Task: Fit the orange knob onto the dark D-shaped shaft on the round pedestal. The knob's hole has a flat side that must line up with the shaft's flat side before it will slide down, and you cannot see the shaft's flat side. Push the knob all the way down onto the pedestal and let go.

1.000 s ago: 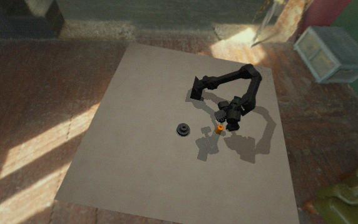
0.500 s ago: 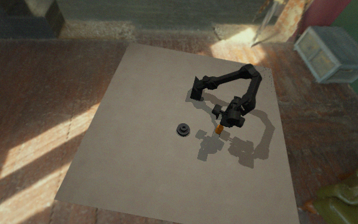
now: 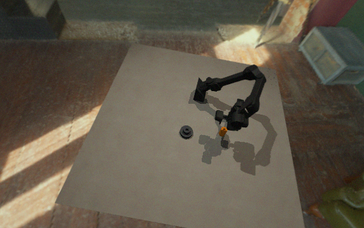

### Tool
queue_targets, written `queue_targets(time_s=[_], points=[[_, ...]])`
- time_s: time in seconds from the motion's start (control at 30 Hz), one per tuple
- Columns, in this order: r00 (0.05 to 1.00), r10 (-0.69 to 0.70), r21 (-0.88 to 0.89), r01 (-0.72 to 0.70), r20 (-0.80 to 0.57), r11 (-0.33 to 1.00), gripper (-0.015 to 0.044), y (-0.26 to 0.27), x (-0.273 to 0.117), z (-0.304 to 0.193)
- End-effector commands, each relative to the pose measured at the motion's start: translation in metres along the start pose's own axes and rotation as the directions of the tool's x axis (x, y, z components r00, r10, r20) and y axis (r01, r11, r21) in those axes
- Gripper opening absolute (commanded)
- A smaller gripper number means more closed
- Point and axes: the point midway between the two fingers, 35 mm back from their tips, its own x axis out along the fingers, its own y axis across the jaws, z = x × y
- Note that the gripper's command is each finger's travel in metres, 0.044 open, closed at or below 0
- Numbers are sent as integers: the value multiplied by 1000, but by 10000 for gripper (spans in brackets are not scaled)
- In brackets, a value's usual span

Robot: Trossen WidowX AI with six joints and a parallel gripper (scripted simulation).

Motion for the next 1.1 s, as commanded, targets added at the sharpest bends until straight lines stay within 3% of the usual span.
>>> queue_targets(time_s=[0.0, 1.07], points=[[1000, 7, 2, -7, -9, 1000, 440, 1, 25, -3], [1000, 7, -3, -7, -11, 1000, 440, 2, 75, -2]])
